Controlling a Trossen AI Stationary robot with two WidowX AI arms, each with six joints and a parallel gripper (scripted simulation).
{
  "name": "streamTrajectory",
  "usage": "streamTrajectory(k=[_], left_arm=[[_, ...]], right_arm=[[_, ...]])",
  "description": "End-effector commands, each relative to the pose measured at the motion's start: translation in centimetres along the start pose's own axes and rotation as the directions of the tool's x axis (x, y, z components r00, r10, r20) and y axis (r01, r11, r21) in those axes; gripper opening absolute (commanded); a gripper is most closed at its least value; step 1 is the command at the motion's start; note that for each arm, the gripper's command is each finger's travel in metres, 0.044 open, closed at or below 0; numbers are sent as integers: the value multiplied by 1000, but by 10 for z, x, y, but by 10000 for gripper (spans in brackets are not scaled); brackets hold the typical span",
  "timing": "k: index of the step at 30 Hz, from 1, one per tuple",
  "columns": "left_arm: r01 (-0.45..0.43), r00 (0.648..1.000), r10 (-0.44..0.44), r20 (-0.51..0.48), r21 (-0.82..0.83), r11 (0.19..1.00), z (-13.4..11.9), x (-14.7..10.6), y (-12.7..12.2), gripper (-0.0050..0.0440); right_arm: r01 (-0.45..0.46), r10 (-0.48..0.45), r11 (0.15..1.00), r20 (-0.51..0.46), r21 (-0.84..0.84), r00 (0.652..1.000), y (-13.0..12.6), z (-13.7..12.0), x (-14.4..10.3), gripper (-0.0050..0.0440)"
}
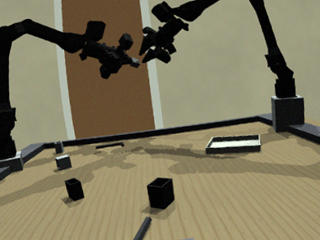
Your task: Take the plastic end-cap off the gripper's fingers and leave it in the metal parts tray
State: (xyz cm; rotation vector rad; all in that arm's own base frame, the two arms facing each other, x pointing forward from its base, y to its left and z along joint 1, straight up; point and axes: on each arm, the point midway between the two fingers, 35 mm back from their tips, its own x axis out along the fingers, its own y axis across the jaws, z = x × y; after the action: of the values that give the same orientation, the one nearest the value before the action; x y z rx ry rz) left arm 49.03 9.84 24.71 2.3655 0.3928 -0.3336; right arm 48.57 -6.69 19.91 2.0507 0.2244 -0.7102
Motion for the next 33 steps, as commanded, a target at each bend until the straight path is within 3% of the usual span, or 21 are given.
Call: streamTrajectory(k=[1,33], left_arm=[[-17,1000,17,-24,-3,1000,-10,-6,8,0],[-17,1000,17,-24,-3,1000,-10,-6,8,0]], right_arm=[[-36,36,999,-15,-3,999,13,-7,-3,215],[-38,38,999,-17,-2,999,14,-8,24,215]])
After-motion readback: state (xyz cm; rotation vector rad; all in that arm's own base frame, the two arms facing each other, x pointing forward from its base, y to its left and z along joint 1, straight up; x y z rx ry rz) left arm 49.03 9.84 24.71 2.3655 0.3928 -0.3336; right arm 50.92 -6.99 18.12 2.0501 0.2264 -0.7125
